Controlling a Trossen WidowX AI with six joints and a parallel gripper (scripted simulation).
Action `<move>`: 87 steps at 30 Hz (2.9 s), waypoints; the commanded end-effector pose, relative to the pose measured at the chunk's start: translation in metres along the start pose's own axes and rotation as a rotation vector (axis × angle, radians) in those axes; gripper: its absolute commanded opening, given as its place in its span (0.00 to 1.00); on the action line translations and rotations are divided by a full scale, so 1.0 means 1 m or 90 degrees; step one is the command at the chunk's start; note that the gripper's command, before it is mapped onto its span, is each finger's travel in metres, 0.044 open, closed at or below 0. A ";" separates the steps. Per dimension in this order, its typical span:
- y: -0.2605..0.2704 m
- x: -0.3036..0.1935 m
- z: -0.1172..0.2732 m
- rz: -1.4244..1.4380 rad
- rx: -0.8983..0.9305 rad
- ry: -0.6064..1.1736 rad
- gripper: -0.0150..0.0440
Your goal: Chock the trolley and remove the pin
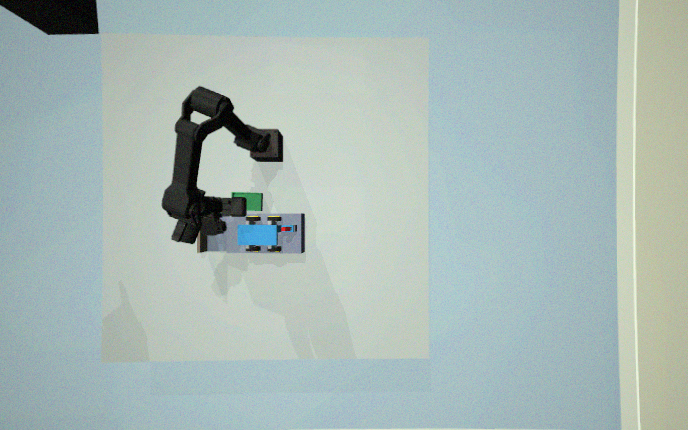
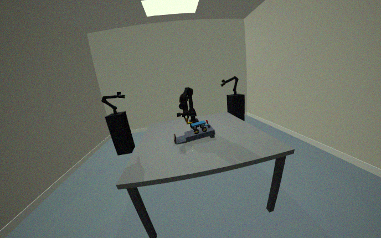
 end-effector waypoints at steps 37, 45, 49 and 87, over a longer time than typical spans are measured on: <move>-0.049 0.043 -0.027 0.002 0.068 0.008 0.25; -0.048 0.044 -0.045 0.002 0.068 0.008 0.25; -0.047 0.044 -0.054 0.002 0.068 0.008 0.25; -0.020 0.041 -0.072 0.002 0.070 0.008 0.25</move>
Point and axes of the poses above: the point midway between the two fingers, 35 mm back from their tips, its own z axis back along the fingers, its own y axis across the jaws, x = y × z, the point moved 8 cm from there along z, back along the fingers, and after that the axes turned 6 degrees about -z, right-handed, at the moved point
